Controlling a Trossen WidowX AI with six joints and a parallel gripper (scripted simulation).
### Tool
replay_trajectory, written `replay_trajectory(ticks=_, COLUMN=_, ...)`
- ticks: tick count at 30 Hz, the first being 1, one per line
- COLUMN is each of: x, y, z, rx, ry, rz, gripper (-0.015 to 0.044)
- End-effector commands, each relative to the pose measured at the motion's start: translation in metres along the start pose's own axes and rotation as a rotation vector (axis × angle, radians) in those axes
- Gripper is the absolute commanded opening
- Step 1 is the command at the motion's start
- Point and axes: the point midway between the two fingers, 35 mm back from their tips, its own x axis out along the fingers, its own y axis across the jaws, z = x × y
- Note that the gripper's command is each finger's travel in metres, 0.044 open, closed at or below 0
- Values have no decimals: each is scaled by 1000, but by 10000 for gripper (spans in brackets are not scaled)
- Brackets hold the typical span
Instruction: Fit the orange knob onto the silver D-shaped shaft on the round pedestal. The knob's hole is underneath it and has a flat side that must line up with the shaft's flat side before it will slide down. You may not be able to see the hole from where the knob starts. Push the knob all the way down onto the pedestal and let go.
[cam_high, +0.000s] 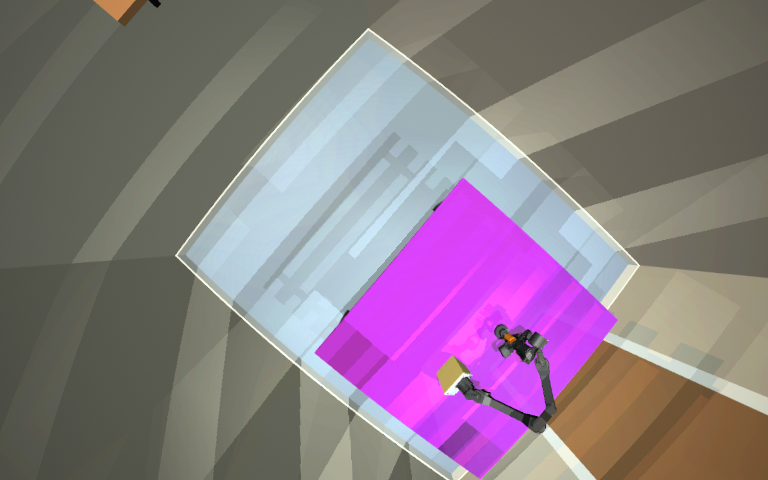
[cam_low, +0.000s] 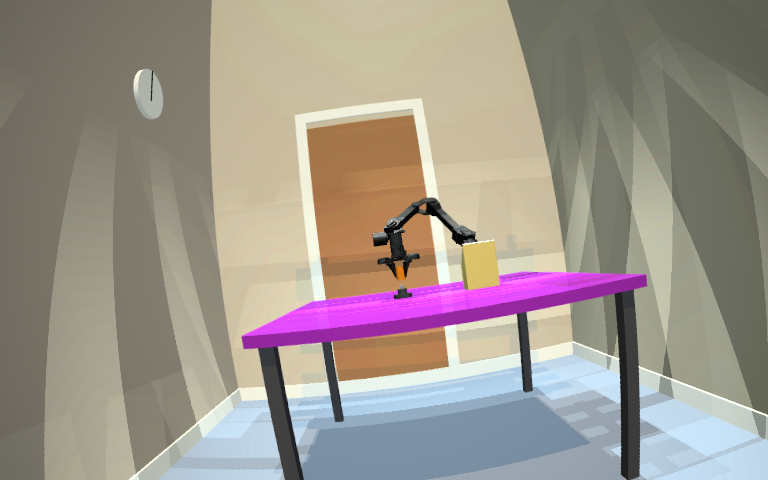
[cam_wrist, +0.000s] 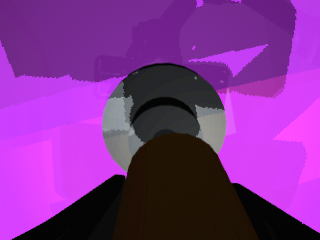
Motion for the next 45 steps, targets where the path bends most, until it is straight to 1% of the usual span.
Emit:
replay_trajectory(ticks=1, x=-1, y=3, z=1, rx=132, ry=0, rz=7, gripper=0)
replay_trajectory(ticks=33, x=-1, y=2, z=0, rx=1034, ry=3, rz=6, gripper=0)
replay_trajectory(ticks=40, x=-1, y=1, z=1, rx=1056, ry=3, rz=6, gripper=0)
replay_trajectory(ticks=45, x=11, y=2, z=1, rx=1056, ry=3, rz=6, gripper=0)
